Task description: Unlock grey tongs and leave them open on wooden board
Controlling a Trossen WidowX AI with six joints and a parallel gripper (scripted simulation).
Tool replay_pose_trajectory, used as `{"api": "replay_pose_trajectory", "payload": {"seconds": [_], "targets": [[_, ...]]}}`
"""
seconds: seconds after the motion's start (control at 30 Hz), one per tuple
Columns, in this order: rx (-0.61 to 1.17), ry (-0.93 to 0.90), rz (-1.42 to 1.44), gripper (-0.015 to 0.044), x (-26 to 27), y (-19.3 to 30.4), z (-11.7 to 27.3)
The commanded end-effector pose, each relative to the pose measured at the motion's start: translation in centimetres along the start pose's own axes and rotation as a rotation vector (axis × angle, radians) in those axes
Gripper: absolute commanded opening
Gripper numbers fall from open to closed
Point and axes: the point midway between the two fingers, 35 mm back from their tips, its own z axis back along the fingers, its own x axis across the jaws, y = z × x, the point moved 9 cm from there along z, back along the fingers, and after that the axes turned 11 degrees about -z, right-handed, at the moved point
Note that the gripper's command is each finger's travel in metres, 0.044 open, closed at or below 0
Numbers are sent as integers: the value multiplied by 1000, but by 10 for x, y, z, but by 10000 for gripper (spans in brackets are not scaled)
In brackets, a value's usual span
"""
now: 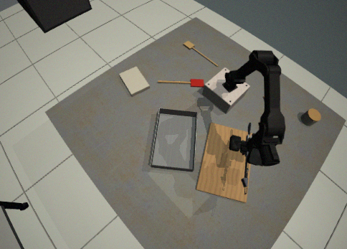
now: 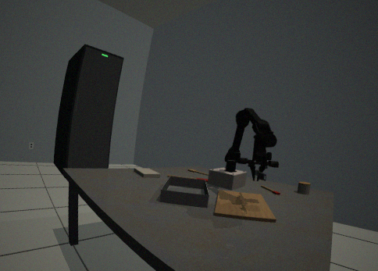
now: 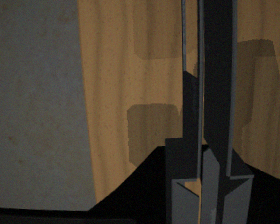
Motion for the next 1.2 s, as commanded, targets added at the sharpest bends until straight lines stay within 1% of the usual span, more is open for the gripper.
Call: {"api": "replay_pose_trajectory", "payload": {"seconds": [0.0,1.17], "targets": [[-76,-9,20,-150,2,3,2],[-713,-113,62,-150,2,55,-5]]}}
